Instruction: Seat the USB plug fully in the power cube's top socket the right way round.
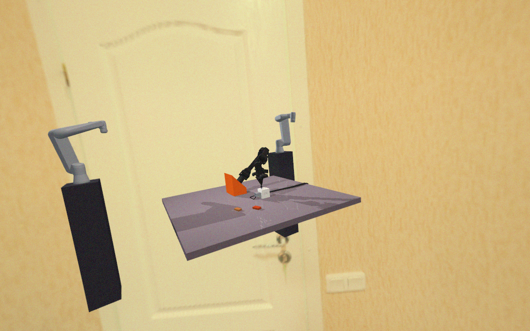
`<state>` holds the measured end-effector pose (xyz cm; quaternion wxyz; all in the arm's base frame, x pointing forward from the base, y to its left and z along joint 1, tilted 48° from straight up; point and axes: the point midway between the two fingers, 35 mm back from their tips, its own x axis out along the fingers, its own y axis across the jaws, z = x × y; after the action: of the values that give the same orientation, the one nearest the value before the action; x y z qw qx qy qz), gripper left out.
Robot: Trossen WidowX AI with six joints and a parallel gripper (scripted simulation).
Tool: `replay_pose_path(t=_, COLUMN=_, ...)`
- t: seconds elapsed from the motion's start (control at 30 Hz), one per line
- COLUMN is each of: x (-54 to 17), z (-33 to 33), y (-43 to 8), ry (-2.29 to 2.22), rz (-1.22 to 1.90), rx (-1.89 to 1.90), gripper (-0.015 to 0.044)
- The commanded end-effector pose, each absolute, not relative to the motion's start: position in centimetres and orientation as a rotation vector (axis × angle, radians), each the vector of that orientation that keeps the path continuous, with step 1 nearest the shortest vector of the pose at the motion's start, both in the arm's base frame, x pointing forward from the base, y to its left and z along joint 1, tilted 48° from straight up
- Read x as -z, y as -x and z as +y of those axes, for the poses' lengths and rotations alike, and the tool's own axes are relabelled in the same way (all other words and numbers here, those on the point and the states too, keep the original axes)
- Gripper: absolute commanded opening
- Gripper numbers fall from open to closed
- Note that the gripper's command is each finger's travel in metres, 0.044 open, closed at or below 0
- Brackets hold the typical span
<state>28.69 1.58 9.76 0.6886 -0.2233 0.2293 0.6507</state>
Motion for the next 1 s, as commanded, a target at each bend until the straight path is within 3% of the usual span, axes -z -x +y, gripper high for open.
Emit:
replay_pose_path(t=0.0, x=-9.75, z=1.65, y=-28.73, ry=0.494, rz=0.513, rx=-1.452, gripper=0.0000)
replay_pose_path(t=0.97, x=-9.52, z=1.91, y=-28.75, ry=0.494, rz=0.513, rx=-1.452, gripper=0.0000)
